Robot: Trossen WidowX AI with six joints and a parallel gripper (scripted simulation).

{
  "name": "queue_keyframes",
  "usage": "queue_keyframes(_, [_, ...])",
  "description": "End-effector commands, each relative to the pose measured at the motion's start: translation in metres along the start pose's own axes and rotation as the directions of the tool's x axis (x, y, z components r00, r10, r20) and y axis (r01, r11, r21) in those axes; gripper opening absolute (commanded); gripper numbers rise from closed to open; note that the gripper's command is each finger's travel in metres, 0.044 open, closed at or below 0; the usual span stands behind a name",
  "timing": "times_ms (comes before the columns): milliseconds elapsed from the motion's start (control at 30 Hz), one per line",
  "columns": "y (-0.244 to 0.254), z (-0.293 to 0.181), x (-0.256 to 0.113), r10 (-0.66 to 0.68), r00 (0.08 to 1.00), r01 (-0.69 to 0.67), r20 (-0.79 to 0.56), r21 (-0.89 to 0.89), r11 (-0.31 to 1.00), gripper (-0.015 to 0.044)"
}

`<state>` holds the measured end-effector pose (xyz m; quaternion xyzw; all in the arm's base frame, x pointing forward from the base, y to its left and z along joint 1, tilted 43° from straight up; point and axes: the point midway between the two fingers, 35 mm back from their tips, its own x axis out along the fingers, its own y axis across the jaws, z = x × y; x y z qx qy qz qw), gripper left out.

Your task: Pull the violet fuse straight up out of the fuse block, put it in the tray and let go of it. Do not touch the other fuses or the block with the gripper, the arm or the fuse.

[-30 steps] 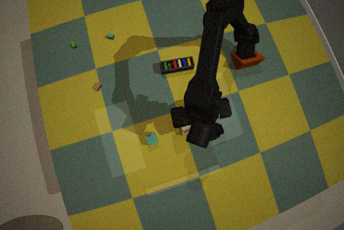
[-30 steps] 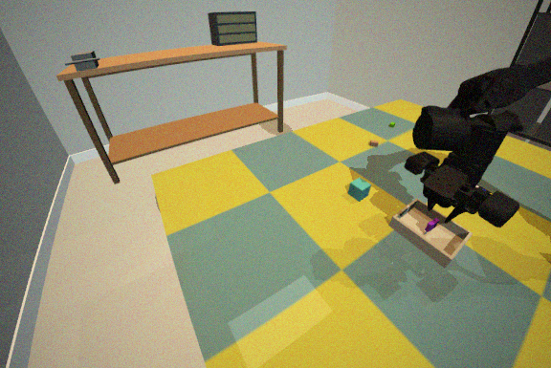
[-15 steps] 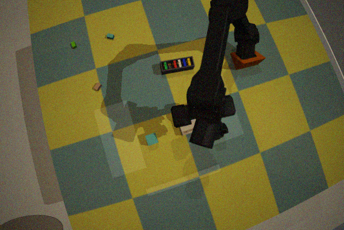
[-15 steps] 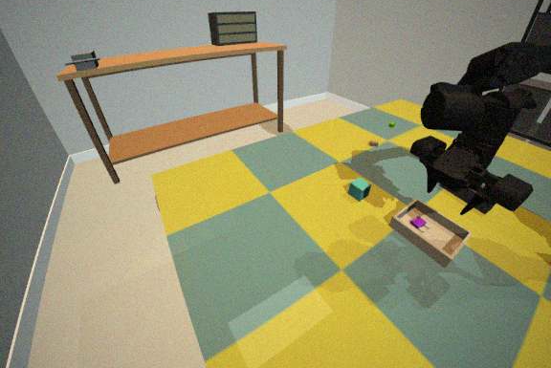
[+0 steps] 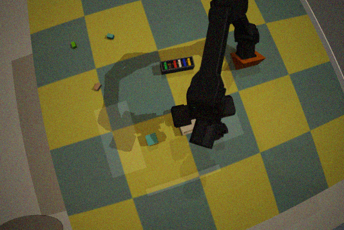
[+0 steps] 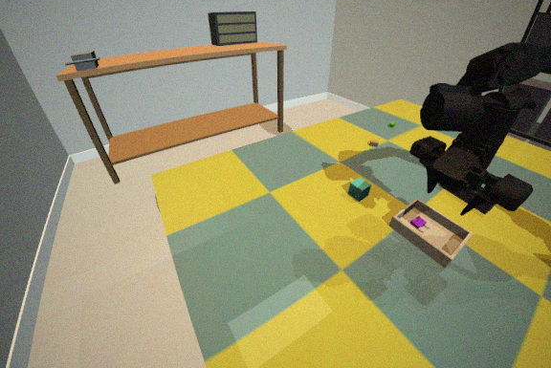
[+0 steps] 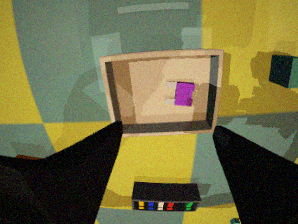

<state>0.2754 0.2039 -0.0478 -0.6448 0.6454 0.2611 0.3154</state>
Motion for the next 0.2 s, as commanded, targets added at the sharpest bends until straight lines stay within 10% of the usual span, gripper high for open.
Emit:
queue_keyframes(0, [0.0000,0.0000,0.0001,0.000,1.000,0.000,0.000,0.000,1.000,0.0330])
queue_keyframes(167, [0.0000,0.0000,0.0001,0.000,1.000,0.000,0.000,0.000,1.000,0.0330])
